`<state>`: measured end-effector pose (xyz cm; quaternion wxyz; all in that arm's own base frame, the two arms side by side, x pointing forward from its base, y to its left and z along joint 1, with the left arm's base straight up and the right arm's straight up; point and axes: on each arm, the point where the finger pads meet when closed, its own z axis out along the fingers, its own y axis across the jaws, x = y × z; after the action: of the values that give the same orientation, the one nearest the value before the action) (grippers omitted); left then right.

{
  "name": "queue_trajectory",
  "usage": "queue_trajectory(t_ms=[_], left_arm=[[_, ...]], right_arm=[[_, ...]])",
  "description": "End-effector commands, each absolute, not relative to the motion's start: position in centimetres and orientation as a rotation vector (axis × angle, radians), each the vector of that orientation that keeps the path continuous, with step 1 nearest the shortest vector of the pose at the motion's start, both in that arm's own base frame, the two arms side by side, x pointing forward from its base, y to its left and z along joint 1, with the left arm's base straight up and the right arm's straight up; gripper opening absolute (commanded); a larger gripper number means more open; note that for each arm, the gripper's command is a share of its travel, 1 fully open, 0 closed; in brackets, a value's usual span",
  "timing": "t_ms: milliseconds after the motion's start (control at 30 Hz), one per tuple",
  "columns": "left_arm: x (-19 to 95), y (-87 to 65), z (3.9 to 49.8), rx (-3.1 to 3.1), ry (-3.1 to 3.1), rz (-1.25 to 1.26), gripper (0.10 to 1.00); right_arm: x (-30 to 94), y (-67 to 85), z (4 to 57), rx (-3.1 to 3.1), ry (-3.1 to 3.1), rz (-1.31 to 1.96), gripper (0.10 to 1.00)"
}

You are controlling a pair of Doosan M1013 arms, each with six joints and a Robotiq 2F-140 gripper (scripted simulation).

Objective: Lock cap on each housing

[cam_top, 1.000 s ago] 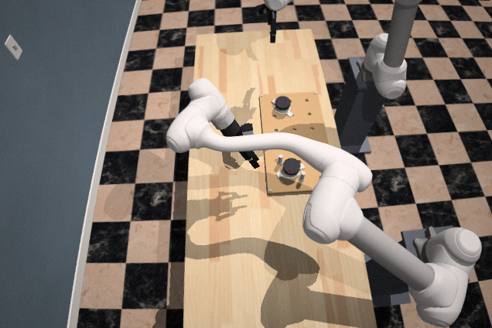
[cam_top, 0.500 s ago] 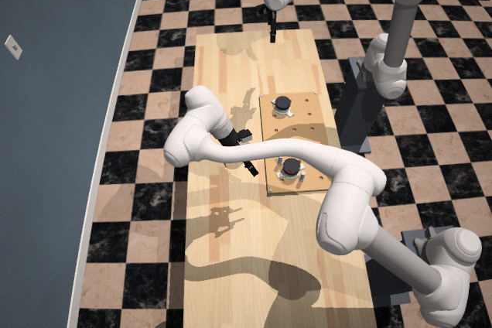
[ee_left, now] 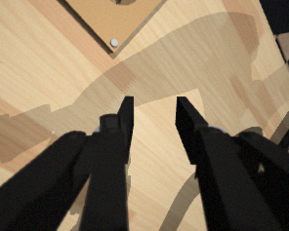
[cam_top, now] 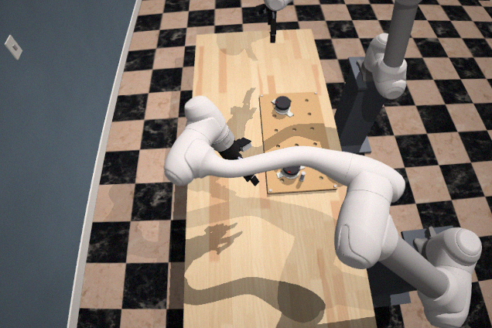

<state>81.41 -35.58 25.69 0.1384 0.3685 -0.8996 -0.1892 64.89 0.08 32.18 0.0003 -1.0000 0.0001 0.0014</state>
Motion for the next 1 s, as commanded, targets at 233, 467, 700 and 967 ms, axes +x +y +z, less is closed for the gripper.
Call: queue_trajectory(t_ms=[233, 467, 700, 967], left_arm=[[81.2, -29.8, 28.0, 1.543, -2.46, -0.507, 0.328], [81.0, -27.9, 28.7, 1.689, -2.395, -0.492, 0.328], [80.7, -26.4, 29.1, 1.81, -2.33, -0.478, 0.328], [80.0, -23.1, 30.1, 2.055, -2.174, -0.441, 0.328]], right_arm=[[64.9, 0.1, 32.2, -3.141, 0.001, 0.003, 1.0], [64.9, 0.1, 32.2, -3.141, 0.001, 0.003, 1.0], [64.9, 0.1, 32.2, -3.141, 0.001, 0.003, 1.0], [64.9, 0.1, 32.2, -3.141, 0.001, 0.003, 1.0]])
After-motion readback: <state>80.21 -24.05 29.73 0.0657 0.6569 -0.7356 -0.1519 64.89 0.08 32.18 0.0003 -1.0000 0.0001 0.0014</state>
